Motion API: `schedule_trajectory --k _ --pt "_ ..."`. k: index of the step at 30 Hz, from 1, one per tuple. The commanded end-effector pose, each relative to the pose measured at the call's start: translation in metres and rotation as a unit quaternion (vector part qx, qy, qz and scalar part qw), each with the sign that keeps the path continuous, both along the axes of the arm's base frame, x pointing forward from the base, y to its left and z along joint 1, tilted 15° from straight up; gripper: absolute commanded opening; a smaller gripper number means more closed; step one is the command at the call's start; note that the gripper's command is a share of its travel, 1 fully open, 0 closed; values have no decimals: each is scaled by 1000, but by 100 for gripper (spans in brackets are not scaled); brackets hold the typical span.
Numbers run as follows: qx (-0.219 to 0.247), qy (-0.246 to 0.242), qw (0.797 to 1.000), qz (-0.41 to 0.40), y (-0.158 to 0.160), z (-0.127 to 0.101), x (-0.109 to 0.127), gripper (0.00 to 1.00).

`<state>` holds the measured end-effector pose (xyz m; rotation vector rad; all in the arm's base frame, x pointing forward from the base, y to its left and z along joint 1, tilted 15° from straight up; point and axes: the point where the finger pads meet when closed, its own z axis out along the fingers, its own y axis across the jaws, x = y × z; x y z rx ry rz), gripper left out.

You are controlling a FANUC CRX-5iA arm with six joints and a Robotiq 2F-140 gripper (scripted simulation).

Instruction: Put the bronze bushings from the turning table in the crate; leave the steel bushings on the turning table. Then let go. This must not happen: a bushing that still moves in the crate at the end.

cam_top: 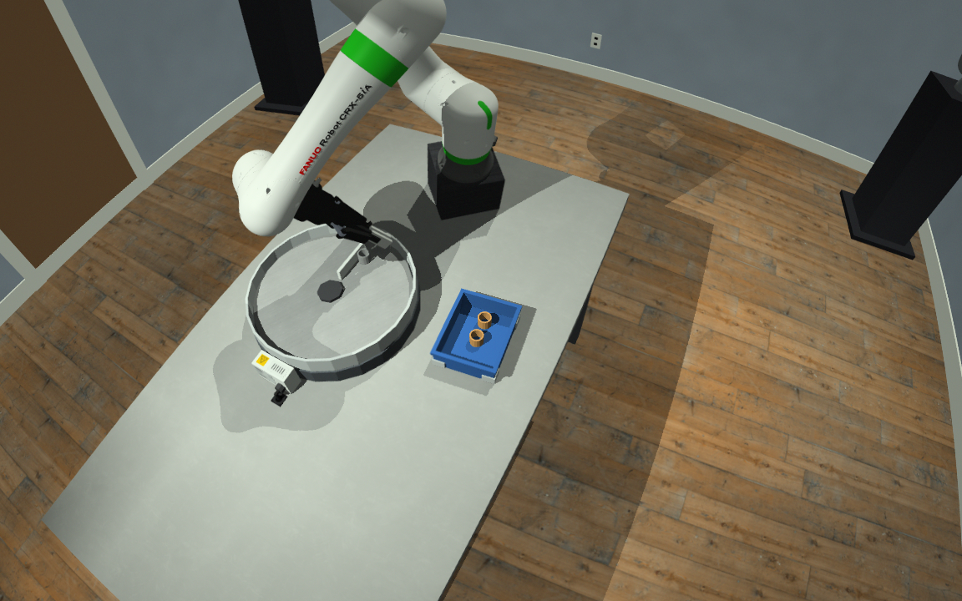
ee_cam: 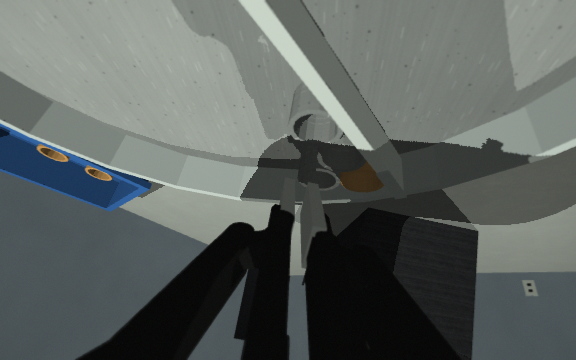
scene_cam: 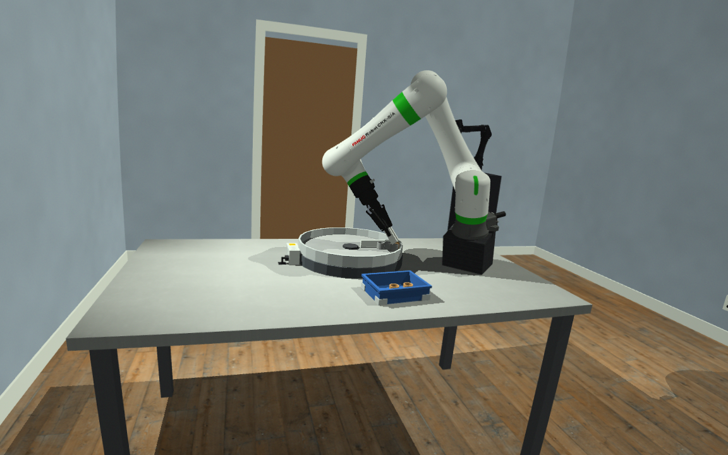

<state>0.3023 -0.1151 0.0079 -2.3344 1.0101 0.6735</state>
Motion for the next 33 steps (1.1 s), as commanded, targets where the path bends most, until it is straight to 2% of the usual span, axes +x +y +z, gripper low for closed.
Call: schedule_trajectory --k 1,17,25,33 --pt "0 0 1000 0 0 0 0 6" --pt "0 0 1000 0 0 0 0 6" --pt "0 0 1000 0 1 -10 2 6" --pt "0 0 1000 0 1 -11 2 6"
